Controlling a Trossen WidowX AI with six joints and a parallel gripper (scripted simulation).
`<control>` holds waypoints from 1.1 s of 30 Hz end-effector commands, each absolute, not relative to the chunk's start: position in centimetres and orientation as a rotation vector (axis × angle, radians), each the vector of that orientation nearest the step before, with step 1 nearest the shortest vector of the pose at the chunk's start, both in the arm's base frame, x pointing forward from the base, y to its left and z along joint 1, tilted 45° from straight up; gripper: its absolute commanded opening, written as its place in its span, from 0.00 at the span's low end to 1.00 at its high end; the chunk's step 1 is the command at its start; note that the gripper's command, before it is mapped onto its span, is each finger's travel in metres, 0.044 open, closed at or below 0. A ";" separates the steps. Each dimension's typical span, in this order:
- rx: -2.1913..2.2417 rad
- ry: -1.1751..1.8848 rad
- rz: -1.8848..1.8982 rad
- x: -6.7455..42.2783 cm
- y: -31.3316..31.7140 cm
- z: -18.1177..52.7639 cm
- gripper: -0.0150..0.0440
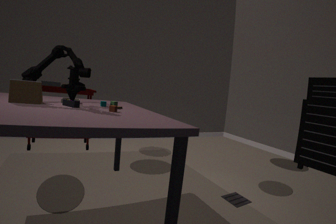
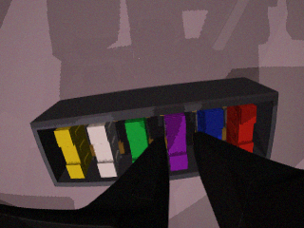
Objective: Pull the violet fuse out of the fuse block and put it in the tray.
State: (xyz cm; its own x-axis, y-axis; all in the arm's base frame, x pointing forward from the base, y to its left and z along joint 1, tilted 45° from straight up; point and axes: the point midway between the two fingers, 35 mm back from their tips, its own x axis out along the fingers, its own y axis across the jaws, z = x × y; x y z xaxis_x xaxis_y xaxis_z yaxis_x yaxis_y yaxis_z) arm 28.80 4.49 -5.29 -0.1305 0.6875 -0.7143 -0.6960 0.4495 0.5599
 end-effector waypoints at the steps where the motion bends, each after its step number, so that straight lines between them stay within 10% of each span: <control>1: -0.003 1.221 1.190 28.7 4.8 -5.6 0.37; 33: -0.007 1.222 1.189 28.8 4.2 -5.0 0.25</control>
State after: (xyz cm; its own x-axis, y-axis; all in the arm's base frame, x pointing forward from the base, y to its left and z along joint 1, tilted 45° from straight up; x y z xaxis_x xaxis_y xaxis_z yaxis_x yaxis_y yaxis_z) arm 28.74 4.43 -5.18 -0.1359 0.6896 -0.7114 -0.6927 0.4472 0.5658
